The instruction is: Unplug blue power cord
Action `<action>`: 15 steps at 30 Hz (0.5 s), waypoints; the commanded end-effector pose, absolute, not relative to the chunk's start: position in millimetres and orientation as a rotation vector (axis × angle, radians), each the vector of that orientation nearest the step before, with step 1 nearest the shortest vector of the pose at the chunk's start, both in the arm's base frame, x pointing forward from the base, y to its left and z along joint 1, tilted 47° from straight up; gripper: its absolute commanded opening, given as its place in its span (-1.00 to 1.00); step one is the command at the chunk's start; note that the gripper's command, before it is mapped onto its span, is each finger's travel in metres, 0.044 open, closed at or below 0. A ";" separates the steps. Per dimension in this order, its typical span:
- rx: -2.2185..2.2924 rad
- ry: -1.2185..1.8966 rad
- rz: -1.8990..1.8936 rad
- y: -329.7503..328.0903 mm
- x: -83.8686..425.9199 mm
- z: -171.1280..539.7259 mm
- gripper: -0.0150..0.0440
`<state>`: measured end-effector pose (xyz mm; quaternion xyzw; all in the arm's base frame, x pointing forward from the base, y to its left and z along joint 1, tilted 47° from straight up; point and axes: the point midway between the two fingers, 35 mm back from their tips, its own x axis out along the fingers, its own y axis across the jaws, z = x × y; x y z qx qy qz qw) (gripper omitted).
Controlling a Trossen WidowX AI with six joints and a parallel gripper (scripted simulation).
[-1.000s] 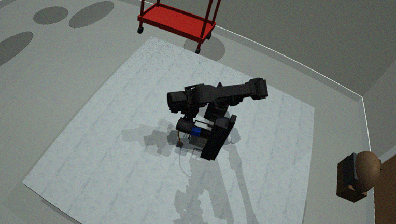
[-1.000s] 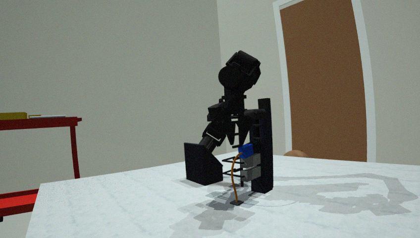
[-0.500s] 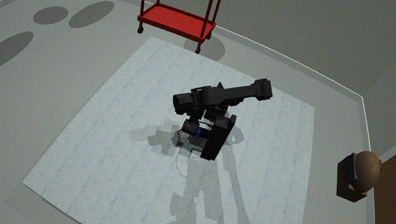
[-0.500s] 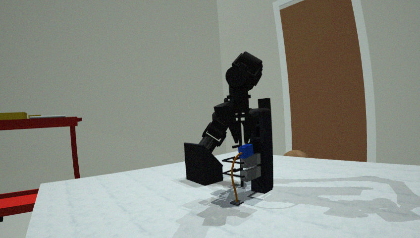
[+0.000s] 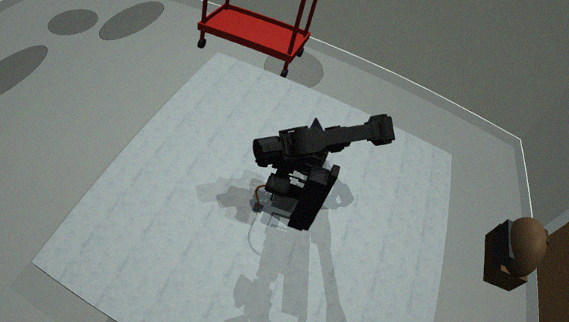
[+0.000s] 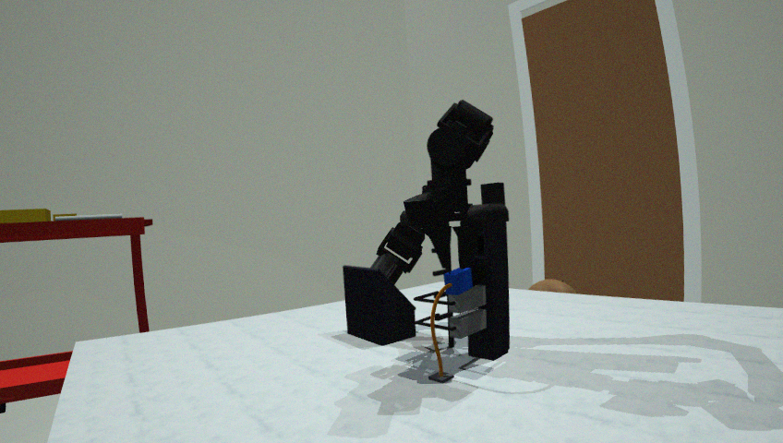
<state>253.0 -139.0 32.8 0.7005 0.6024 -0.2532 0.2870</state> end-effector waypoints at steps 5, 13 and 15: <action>1.879 1.614 -0.678 -131.6 253.0 26.9 0.05; 1.872 1.613 -0.676 -133.7 253.7 28.4 -0.31; 1.872 1.613 -0.676 -133.7 253.7 28.4 -0.35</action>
